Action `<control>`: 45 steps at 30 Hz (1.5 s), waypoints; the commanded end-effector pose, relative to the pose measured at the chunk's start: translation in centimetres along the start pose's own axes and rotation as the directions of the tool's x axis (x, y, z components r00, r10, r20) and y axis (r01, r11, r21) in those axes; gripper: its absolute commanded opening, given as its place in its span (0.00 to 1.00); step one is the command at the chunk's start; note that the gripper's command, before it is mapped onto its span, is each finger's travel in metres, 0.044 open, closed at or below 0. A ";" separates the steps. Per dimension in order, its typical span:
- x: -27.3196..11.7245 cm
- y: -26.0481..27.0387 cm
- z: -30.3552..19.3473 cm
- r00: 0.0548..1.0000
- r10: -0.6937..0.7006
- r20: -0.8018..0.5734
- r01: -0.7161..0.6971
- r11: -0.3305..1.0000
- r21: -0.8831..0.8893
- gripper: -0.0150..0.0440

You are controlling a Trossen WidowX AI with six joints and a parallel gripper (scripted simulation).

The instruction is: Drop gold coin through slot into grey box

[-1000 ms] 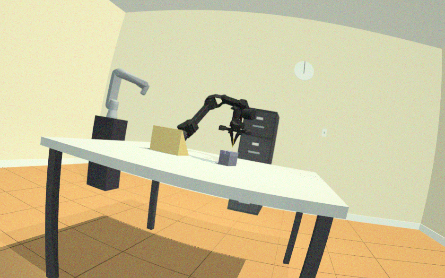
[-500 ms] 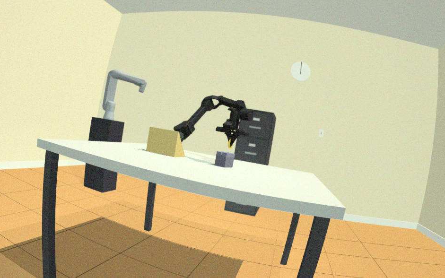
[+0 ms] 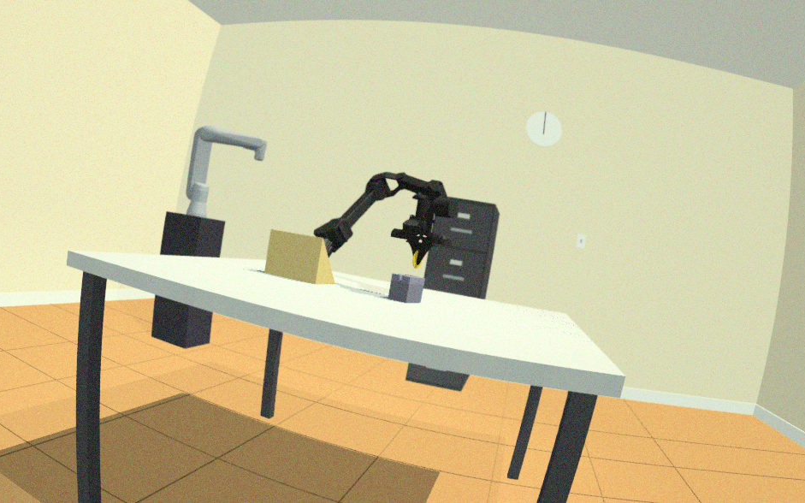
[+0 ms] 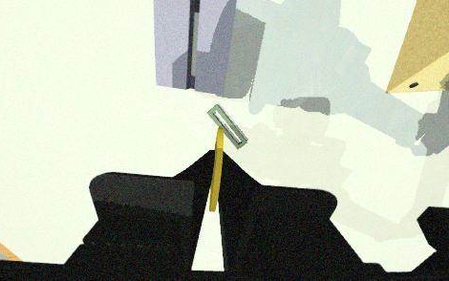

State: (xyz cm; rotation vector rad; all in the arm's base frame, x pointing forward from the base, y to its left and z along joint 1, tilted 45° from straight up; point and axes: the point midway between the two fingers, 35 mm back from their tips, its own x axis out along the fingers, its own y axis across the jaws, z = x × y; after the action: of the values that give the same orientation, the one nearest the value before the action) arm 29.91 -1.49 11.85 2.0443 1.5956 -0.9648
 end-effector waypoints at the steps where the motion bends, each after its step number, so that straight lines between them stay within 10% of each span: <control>1: 0.1 0.5 1.2 1.000 -0.006 0.006 0.006 1.000 0.004 0.25; 45: 0.0 2.8 8.3 1.000 0.001 0.003 -0.001 1.000 0.003 0.25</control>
State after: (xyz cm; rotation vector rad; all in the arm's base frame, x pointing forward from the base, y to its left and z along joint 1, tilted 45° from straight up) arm 30.20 -7.84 5.70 2.0438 1.5917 -0.9686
